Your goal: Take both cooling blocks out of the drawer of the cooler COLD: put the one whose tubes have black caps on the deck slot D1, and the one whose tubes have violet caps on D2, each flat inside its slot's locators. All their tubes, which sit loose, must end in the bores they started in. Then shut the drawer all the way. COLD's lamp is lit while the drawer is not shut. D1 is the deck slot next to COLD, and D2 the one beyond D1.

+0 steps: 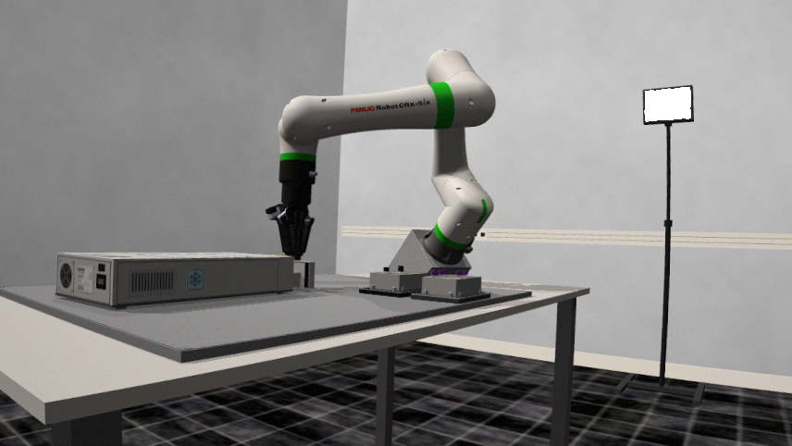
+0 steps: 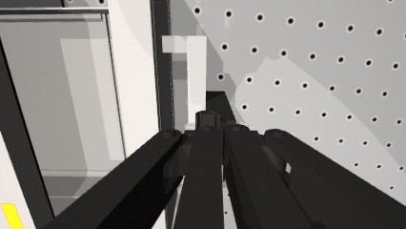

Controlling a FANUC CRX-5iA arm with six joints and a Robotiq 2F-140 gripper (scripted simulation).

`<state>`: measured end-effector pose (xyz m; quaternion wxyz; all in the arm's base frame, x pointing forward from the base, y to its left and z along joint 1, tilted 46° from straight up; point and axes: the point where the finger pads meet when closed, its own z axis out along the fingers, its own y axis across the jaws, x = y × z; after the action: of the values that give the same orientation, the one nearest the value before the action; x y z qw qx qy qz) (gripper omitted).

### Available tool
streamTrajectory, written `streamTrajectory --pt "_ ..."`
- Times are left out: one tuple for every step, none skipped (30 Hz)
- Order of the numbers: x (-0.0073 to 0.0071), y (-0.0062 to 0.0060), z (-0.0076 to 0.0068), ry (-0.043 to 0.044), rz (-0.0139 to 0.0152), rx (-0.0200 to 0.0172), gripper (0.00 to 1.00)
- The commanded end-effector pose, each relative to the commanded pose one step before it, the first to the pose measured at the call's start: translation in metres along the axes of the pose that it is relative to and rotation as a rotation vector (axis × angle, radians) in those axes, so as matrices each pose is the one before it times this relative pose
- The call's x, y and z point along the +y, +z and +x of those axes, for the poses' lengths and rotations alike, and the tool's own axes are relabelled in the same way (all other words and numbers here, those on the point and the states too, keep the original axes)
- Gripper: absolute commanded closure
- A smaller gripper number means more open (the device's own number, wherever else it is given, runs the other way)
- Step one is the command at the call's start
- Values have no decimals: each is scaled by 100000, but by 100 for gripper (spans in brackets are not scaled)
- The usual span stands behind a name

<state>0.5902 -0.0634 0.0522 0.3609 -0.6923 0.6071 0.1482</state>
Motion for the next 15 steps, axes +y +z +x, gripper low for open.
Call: streamTrajectory --pt "-388 -112 43 -36 128 145 90" --pt "-133 0 0 0 0 0 90" --pt "-133 0 0 0 0 0 90" --pt "-133 0 0 0 0 0 90" --pt "-133 0 0 0 0 0 90" --pt "-133 0 0 0 0 0 90" --pt "0 0 0 0 0 0 90" --pt "0 0 0 0 0 0 90" --pt "-129 1 -2 -1 2 1 90" --pt "-129 1 -2 0 2 1 90" --pt "-142 -2 3 1 -3 -1 90" --pt "-133 0 0 0 0 0 90" --pt "-133 0 0 0 0 0 90" --pt "-133 0 0 0 0 0 90" --pt "-133 0 0 0 0 0 90"
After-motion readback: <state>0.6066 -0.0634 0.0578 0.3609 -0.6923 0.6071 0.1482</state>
